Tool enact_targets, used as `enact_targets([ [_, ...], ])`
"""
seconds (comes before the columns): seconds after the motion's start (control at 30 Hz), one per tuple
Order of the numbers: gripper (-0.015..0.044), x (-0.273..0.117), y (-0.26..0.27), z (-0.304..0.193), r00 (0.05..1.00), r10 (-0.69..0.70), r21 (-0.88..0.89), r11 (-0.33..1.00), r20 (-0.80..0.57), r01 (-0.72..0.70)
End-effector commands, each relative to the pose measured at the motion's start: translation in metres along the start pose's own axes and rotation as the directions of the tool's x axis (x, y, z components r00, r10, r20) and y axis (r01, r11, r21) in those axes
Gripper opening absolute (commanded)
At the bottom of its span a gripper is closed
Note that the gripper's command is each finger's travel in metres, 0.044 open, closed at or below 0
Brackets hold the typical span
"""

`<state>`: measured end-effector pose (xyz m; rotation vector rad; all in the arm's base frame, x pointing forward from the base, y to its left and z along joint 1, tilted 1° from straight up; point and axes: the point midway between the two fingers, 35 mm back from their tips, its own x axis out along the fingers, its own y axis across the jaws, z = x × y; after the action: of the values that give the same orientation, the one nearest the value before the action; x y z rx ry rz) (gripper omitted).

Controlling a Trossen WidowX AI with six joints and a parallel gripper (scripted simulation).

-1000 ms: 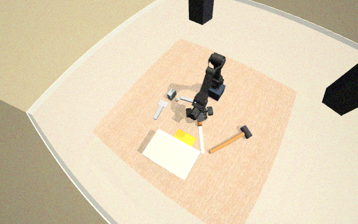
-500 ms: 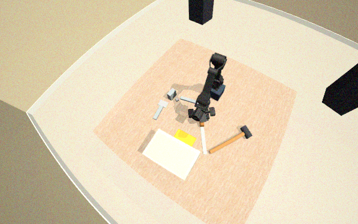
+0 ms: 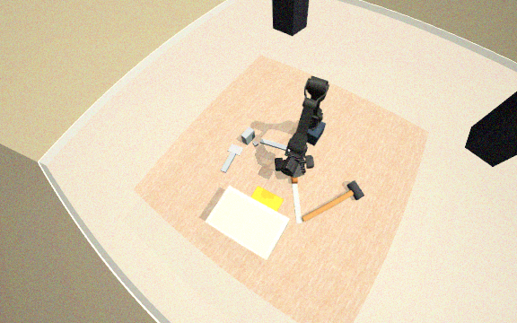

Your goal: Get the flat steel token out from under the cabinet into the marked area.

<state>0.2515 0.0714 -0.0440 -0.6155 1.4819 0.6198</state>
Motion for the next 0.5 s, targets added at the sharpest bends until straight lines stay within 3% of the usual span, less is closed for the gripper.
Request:
enact_targets([
  [0.0,0.0000,-0.0003,0.0048,0.0020,1.000,0.001,-0.002,1.000,0.002,-0.001],
  [0.47,0.0000,-0.0003,0.0132,0.0056,1.000,0.002,-0.002,1.000,0.002,-0.002],
])
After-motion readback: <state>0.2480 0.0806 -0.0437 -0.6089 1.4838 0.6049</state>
